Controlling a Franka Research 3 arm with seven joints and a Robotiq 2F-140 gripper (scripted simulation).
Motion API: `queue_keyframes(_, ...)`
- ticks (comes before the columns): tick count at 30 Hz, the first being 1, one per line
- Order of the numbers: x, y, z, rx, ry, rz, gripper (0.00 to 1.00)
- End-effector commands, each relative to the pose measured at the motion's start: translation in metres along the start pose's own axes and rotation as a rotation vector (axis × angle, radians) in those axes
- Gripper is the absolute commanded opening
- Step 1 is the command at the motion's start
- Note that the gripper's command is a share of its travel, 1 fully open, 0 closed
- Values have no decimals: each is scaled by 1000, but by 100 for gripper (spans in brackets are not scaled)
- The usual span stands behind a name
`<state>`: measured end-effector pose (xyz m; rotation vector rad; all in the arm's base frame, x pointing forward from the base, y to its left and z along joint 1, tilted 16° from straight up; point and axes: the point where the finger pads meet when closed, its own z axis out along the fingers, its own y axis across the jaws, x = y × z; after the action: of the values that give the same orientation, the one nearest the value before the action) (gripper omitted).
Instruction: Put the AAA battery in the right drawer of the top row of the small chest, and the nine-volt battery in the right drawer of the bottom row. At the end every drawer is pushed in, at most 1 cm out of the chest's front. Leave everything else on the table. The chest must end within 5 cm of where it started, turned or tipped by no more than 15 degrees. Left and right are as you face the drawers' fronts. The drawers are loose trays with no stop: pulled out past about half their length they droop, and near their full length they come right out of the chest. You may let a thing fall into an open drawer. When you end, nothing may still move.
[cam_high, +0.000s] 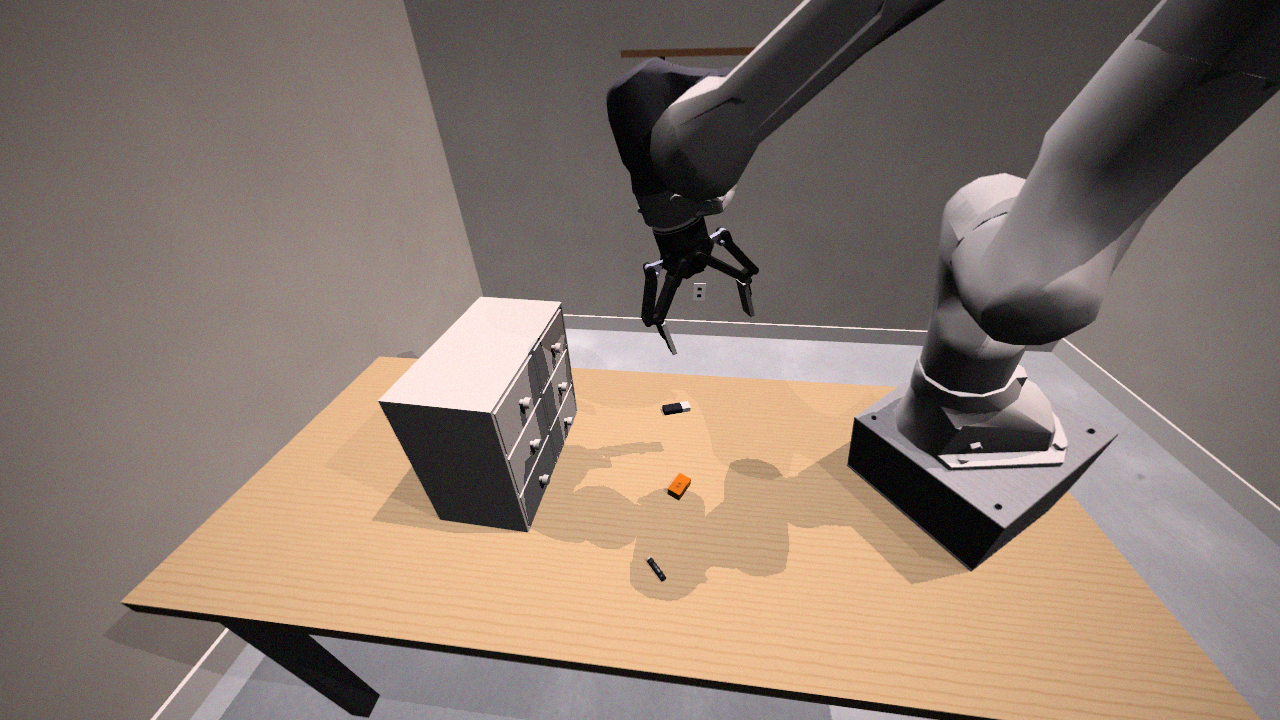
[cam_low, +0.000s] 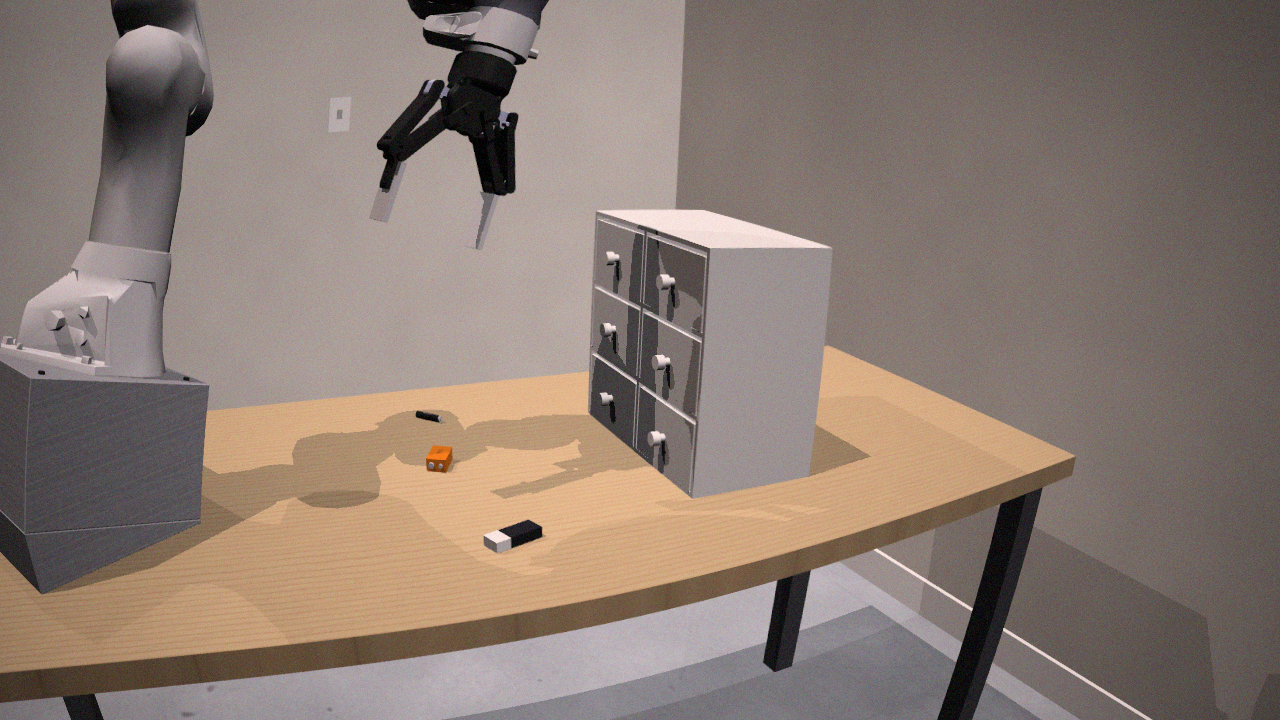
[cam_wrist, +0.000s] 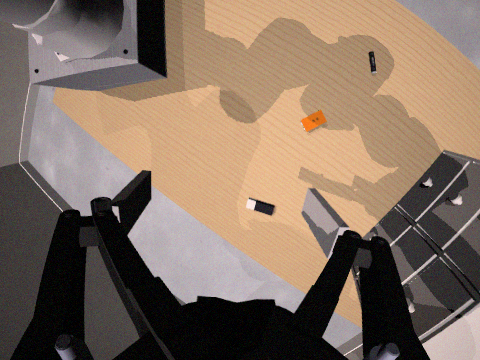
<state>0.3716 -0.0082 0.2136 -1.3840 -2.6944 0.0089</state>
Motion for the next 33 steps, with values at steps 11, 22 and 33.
queue_keyframes(11, -30, 22, -71, -333, 21, 412, 100)
queue_keyframes(22, -30, 22, -71, -333, 21, 412, 100)
queue_keyframes(33, -30, 22, -71, -333, 21, 412, 100)
